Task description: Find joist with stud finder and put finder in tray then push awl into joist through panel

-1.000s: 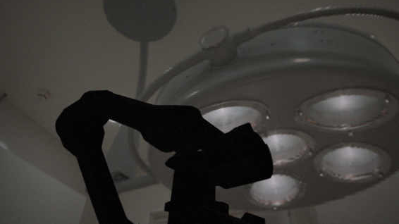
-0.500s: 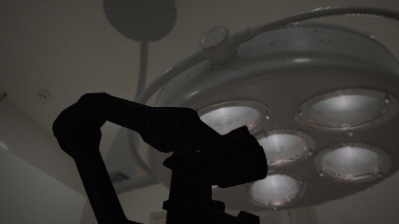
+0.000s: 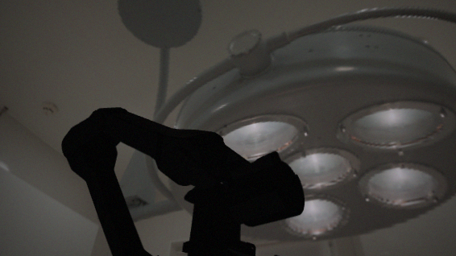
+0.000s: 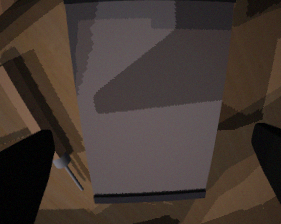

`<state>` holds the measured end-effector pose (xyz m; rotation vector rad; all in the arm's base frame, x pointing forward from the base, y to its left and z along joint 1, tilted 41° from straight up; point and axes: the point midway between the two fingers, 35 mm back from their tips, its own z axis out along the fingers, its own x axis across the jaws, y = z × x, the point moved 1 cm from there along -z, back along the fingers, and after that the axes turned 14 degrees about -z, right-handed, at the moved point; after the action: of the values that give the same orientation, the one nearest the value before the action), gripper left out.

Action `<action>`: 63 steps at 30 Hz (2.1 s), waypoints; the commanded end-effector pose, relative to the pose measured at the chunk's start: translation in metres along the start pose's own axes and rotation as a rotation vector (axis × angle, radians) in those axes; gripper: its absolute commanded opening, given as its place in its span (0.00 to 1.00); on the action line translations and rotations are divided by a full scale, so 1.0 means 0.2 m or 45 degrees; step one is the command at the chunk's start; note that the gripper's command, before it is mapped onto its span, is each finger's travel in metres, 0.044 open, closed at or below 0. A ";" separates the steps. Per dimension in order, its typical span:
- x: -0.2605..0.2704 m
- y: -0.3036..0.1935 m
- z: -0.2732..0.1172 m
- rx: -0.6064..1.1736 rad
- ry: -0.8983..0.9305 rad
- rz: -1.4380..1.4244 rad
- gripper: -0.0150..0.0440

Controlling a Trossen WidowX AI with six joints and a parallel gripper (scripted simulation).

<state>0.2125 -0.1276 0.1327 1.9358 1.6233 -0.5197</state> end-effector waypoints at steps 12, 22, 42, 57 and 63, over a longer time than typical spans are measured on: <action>0.01 0.00 0.13 0.008 0.002 -0.013 1.00; 0.00 0.00 0.18 0.008 0.000 -0.014 0.87; 0.01 0.00 0.13 0.008 0.002 -0.013 0.38; 0.01 -0.01 0.01 0.008 0.002 -0.013 0.25; 0.02 -0.01 0.00 0.008 0.003 -0.013 0.25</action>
<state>0.2082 -0.1272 0.1254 1.9376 1.6486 -0.5409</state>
